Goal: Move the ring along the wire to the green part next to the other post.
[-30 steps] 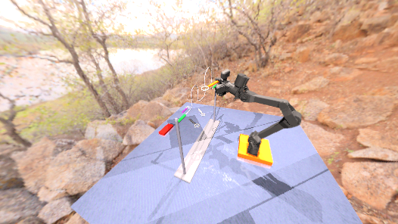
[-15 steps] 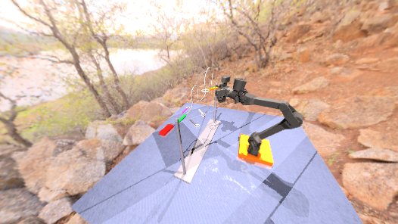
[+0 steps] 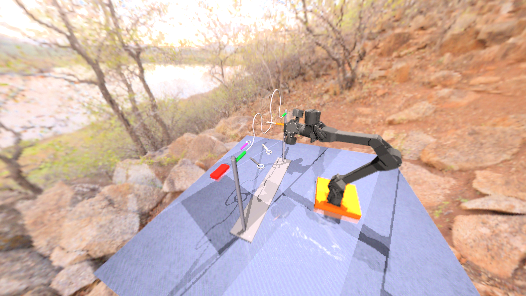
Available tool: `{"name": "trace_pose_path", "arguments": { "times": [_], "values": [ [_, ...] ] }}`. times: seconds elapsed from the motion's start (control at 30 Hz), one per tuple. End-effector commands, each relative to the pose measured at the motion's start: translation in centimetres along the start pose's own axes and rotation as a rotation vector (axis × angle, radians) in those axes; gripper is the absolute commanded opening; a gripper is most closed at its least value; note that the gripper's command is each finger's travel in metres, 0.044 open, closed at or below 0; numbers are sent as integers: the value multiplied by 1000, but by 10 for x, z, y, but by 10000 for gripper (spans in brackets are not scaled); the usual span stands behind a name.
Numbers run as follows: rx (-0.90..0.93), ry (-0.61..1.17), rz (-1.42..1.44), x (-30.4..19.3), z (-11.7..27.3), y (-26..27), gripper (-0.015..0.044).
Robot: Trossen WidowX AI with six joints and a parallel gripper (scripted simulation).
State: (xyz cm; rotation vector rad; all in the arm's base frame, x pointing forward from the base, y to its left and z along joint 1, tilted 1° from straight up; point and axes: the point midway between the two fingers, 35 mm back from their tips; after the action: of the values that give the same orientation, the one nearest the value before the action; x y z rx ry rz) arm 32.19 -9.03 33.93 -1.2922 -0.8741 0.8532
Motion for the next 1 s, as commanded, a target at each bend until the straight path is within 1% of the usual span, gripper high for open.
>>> {"name": "trace_pose_path", "arguments": {
  "times": [0.0,0.53,0.97],
  "values": [
    [37,1,-83,3,4,10,-150],
    [243,-11,-429,32,19,60,-150],
    [401,-21,-696,65,37,88,-150]
  ]
}}
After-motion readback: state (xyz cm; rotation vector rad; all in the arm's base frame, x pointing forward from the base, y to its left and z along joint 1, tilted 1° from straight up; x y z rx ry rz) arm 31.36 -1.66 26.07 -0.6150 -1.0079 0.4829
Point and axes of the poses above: the point midway between the two fingers, 35 mm back from their tips, its own z axis back along the fingers, its own y axis across the jaws, x = y × z, and after that the axes turned 15 degrees about z, right-handed
